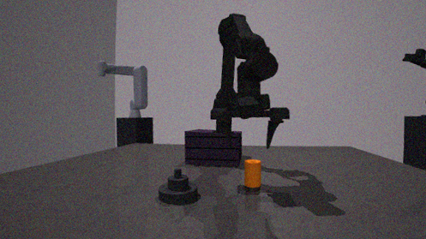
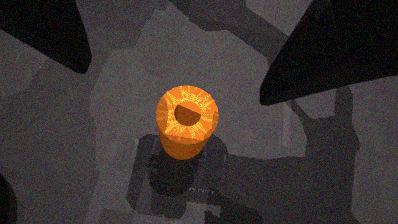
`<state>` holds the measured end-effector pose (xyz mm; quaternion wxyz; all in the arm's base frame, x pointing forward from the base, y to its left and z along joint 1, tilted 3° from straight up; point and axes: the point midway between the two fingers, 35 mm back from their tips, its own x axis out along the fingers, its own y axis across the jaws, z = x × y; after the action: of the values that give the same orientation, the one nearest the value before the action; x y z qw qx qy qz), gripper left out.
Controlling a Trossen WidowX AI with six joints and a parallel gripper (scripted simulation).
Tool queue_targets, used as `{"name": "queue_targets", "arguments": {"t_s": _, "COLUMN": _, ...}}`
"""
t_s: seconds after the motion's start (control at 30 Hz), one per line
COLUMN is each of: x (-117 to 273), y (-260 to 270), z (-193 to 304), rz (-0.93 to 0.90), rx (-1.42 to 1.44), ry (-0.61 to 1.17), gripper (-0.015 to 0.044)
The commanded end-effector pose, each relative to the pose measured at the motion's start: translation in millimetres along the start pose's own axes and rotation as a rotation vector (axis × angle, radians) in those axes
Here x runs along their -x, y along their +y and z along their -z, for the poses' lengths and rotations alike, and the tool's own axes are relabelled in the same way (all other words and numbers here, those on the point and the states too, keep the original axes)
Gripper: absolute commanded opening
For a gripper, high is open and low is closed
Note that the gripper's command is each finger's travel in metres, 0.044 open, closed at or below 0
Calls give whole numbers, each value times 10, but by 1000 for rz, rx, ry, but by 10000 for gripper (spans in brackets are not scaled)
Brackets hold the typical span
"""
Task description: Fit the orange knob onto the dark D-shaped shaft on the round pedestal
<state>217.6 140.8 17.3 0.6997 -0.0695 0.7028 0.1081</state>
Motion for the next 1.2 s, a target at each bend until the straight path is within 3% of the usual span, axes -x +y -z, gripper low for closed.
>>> {"name": "queue_targets", "arguments": {"t_s": 0.0, "x": -8, "y": 88, "z": -49, "rz": 0, "rx": -13, "ry": 3, "gripper": 440}}
{"name": "queue_targets", "arguments": {"t_s": 1.17, "x": -590, "y": 99, "z": -56, "rz": -1, "rx": -13, "ry": 4, "gripper": 440}}
